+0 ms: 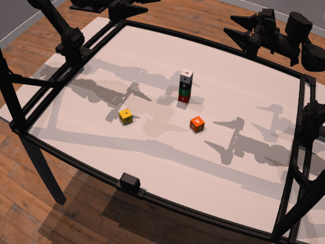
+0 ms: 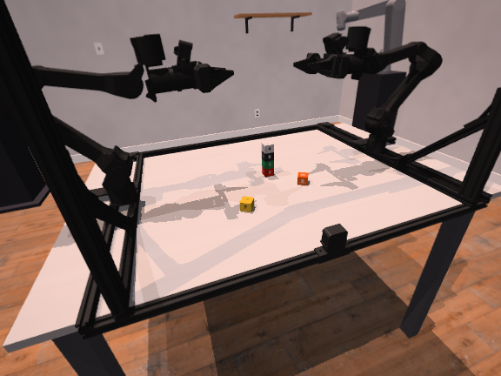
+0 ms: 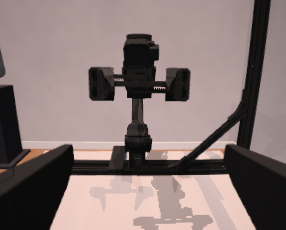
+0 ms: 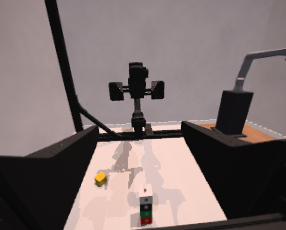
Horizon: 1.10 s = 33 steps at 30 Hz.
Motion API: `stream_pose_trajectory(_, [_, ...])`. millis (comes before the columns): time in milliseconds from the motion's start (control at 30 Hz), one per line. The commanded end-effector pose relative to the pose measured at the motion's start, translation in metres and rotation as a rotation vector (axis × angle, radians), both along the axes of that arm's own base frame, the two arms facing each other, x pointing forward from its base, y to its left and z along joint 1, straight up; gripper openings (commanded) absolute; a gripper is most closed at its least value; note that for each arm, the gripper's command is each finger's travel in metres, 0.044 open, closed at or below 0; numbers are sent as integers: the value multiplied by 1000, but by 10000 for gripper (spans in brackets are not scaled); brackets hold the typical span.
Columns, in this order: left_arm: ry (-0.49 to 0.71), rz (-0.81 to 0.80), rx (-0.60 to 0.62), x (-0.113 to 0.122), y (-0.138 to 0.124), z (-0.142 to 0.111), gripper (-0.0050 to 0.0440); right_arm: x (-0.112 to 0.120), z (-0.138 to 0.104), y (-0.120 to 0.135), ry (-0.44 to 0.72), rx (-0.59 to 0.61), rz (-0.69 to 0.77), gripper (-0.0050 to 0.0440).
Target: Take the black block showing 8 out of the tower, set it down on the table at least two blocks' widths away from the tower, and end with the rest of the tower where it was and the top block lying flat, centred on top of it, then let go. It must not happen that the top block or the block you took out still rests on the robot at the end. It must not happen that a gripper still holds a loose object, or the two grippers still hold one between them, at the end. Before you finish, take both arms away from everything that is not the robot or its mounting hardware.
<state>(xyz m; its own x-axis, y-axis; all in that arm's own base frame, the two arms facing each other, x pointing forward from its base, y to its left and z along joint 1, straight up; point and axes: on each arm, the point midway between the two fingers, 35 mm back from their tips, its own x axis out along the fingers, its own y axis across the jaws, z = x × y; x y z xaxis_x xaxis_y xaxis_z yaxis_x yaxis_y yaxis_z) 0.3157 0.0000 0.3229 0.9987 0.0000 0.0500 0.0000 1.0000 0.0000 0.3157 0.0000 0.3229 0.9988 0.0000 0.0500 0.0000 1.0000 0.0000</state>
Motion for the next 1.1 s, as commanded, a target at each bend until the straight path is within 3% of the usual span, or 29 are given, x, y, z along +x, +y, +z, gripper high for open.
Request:
stream_pose_trajectory(0, [0, 0, 0, 0, 0, 0, 400, 0, 0, 0, 0, 0, 0, 400])
stream_pose_trajectory(567, [0, 0, 0, 0, 0, 0, 400, 2, 0, 0, 9, 8, -1, 400])
stream_pose_trajectory(767, [0, 0, 0, 0, 0, 0, 400, 47, -17, -6, 258, 268, -54, 400])
stream_pose_trajectory(1067, [0, 0, 0, 0, 0, 0, 400, 85, -49, -14, 526, 534, -188, 400])
